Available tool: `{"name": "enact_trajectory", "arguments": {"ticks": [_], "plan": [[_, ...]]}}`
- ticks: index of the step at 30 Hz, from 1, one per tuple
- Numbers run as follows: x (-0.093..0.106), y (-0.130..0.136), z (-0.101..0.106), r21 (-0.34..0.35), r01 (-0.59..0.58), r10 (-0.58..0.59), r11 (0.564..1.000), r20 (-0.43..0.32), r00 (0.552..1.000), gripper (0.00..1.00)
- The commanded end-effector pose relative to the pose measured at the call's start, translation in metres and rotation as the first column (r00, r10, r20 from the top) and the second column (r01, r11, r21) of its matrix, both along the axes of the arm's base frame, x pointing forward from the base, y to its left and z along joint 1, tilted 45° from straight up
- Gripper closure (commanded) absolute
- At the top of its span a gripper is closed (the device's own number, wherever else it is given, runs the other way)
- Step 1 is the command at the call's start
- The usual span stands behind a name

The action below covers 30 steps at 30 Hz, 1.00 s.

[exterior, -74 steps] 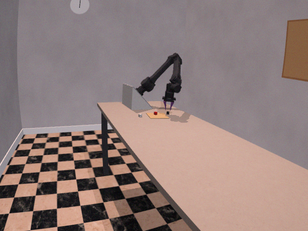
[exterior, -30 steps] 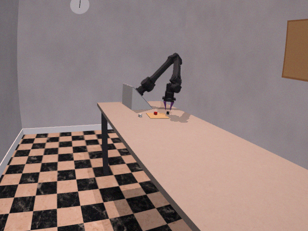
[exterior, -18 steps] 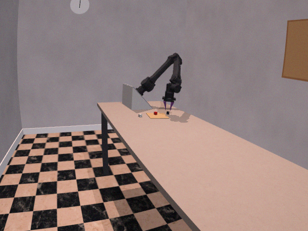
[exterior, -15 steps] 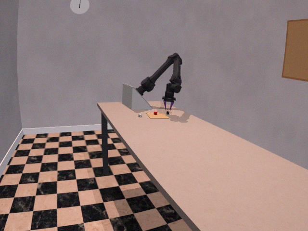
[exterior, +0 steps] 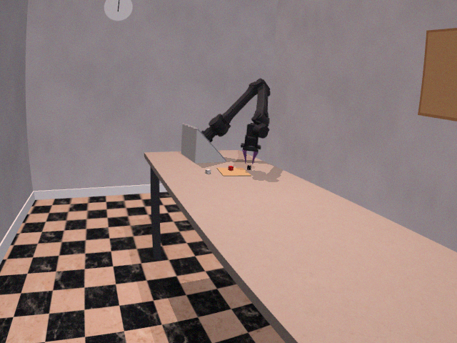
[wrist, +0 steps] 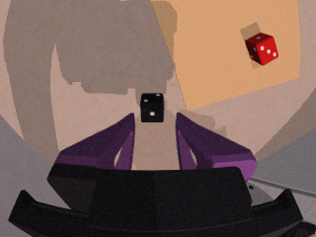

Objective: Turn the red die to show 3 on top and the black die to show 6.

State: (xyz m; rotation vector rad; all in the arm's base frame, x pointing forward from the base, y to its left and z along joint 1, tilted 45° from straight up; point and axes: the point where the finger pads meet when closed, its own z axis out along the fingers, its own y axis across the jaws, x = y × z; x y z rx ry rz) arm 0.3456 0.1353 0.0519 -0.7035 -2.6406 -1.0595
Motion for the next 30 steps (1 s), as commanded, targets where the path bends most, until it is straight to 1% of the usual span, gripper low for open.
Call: {"name": "enact_trajectory", "arguments": {"ticks": [1,6,15,16,18,21,24,30], "plan": [[0.018,0.005,0.005,0.001,0.000,0.000,1.000,0.033,0.999,0.65],[0.003,0.008,-0.009,-0.002,0.000,0.000,1.000,0.001,1.000,0.65],[0.003,0.016,-0.017,-0.003,0.000,0.000,1.000,0.001,1.000,0.65],[0.008,0.008,-0.017,-0.003,0.026,-0.026,1.000,0.005,1.000,0.65],[0.003,0.017,-0.020,-0.003,0.003,-0.003,1.000,0.001,1.000,0.65],[0.003,0.020,-0.022,-0.003,0.001,-0.001,1.000,0.001,1.000,0.65],[0.007,0.015,-0.021,-0.003,0.018,-0.018,1.000,0.004,1.000,0.65],[0.007,0.015,-0.021,-0.002,0.017,-0.017,1.000,0.006,1.000,0.65]]}}
